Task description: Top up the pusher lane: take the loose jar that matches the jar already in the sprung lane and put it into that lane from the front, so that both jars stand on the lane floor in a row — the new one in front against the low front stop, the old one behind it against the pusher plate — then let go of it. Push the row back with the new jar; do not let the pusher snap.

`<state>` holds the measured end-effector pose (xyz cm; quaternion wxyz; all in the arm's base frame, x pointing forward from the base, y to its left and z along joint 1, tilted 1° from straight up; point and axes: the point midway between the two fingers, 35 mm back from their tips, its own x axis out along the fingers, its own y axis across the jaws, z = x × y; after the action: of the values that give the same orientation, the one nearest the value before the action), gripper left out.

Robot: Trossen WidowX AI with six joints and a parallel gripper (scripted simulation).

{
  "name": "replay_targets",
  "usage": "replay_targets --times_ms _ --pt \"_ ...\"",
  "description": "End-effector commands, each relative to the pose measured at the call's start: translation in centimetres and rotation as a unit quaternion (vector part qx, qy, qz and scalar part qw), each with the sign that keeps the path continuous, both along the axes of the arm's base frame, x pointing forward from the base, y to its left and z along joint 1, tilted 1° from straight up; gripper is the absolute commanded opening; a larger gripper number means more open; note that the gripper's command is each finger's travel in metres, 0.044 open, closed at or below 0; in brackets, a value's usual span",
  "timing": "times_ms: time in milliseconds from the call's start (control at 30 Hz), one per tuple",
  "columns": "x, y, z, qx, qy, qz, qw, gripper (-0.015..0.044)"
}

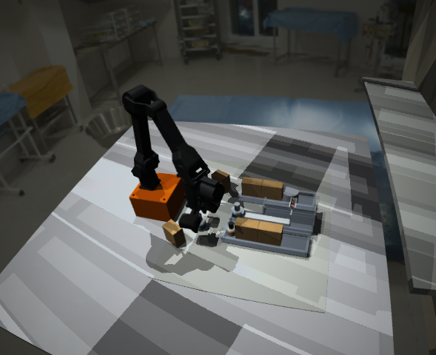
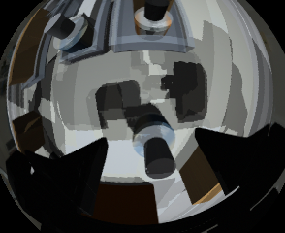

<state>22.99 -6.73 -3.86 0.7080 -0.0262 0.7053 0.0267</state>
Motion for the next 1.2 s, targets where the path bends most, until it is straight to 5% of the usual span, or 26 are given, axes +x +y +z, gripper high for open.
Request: replay_targets --times_ms 0,300,500,667,1167 --pt "-0.1 -0.1 -0.2 -0.002 0.0 -0.002 1.0 0.0414" --pt "-0.1 -0.1 -0.2 -0.002 0.0 -0.002 1.0 0.0177" --pt "-0.1 -0.1 -0.2 -0.002 0.0 -0.002 1.0 0.0138" --pt "0.3 -0.3 1.5 -0.002 0.0 -0.002 1.0 0.0006" --pt "0.1 -1.0 10.3 -0.003 0.0 -0.002 1.0 0.0"
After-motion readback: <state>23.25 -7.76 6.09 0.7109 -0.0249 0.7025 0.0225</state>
